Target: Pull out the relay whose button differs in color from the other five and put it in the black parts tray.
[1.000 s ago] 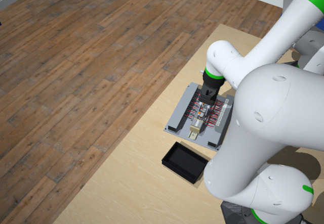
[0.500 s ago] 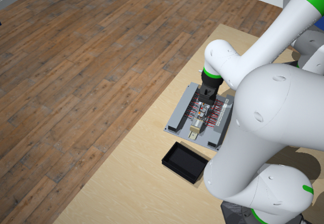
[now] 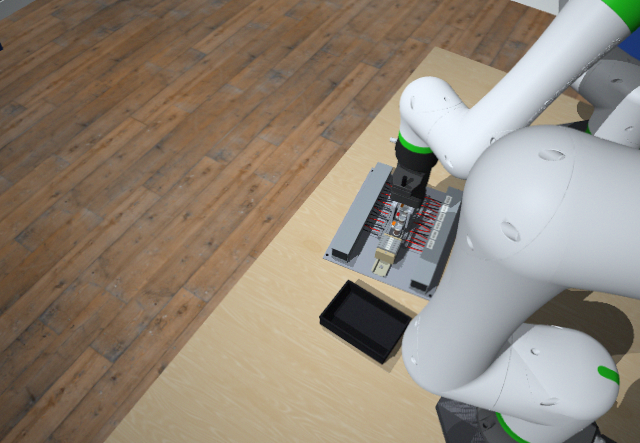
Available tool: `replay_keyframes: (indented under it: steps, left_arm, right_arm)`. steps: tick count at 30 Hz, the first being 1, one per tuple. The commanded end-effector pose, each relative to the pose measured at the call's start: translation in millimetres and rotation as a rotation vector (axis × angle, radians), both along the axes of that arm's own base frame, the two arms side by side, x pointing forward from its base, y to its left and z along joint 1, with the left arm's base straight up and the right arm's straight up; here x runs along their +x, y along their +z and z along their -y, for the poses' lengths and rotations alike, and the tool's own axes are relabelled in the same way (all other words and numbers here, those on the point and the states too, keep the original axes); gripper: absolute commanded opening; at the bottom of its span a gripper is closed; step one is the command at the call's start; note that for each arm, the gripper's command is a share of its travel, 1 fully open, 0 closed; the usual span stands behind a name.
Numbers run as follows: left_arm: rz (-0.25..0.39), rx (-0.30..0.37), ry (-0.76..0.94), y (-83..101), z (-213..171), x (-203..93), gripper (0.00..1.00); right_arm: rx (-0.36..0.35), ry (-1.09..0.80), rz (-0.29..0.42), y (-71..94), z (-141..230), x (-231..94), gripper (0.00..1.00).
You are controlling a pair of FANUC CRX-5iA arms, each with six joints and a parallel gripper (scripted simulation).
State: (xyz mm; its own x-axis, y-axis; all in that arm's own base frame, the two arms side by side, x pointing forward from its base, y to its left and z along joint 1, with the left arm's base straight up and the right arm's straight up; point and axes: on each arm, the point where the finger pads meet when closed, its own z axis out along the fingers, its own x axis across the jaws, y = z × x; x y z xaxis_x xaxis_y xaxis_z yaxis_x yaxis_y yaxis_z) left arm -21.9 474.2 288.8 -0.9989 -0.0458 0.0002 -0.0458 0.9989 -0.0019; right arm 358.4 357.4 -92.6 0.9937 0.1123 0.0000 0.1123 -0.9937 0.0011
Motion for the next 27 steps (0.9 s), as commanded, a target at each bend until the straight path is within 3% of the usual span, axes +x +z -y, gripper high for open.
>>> replay_keyframes:
  steps: [1,27]
  left_arm:
    - [0.000,0.002,0.000,0.9,-0.3,0.1,1.00]
    - [0.000,0.002,0.000,0.9,-0.3,0.1,1.00]
  right_arm:
    - [0.001,0.000,0.000,0.8,-0.6,0.6,0.00]
    - [-0.003,0.000,-0.037,0.9,-0.6,1.7,0.00]
